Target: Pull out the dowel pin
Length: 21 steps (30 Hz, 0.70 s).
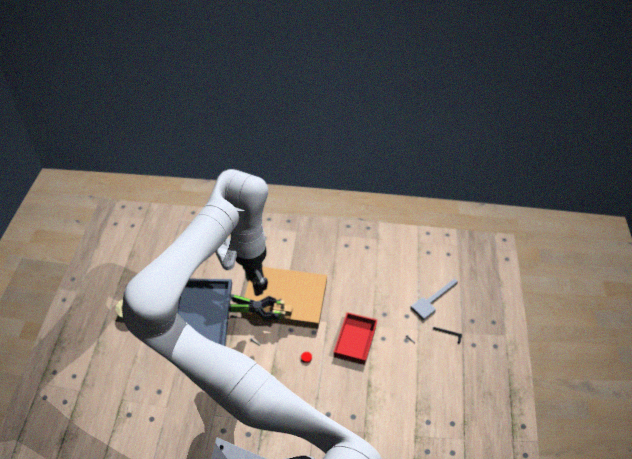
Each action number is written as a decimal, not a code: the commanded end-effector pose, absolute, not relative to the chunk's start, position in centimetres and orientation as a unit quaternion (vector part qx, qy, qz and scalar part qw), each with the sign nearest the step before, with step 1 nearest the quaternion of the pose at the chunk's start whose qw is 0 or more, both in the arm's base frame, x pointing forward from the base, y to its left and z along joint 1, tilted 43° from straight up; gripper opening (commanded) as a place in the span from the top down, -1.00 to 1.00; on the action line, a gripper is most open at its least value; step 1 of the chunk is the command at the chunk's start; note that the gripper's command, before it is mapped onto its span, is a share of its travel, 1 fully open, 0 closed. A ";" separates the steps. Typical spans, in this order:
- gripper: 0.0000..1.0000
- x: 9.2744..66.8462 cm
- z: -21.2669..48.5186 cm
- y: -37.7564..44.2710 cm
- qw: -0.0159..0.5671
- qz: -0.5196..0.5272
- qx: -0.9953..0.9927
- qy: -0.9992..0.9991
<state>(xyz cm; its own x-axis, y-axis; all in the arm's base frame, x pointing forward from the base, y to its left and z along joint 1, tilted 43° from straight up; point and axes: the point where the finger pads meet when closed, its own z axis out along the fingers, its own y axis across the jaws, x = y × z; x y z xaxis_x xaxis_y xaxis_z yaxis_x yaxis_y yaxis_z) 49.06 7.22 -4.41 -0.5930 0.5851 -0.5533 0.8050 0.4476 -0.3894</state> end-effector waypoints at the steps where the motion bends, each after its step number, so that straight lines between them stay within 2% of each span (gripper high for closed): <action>1: -0.07 49.1 -4.2 7.2 0.169 -0.320 0.406 0.839; 21: -0.07 49.2 -2.6 5.9 0.121 -0.341 0.283 0.888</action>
<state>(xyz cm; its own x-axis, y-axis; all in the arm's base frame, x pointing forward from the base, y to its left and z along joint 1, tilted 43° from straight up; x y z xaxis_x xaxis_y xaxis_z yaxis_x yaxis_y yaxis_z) 49.17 5.95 -2.88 -0.7913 0.4397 -0.4248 0.6111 0.5916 -0.5258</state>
